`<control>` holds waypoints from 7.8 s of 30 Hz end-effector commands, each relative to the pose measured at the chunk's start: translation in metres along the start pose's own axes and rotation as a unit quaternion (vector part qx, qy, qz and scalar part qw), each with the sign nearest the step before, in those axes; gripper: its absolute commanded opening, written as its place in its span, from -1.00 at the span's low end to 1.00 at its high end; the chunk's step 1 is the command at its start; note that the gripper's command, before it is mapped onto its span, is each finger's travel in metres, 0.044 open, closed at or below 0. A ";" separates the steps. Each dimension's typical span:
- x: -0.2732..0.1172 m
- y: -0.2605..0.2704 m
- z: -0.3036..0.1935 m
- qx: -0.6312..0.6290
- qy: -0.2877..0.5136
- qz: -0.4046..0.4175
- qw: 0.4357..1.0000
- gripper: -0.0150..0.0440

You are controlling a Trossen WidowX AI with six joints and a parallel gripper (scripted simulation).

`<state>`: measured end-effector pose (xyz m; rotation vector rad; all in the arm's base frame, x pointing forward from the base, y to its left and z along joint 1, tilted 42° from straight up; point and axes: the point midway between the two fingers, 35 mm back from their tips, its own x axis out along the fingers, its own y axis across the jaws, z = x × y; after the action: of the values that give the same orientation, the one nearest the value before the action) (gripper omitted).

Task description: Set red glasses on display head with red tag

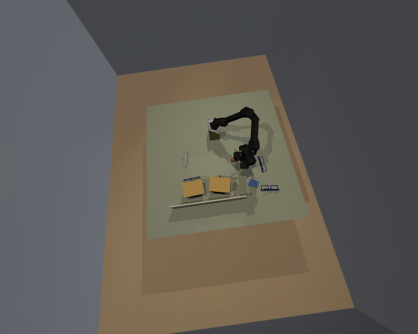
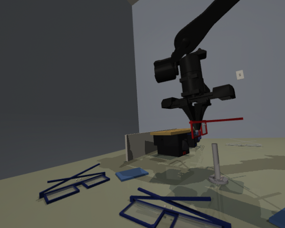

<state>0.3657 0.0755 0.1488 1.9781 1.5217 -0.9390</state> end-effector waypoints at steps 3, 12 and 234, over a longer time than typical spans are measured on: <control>-0.002 -0.005 -0.026 0.056 0.008 -0.001 0.998 -0.49; 0.008 -0.005 -0.028 0.060 0.009 -0.001 0.998 -0.49; -0.003 -0.057 0.009 -0.901 0.005 0.006 0.434 -0.49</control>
<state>0.3131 0.0817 0.1470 0.3294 1.2408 0.7128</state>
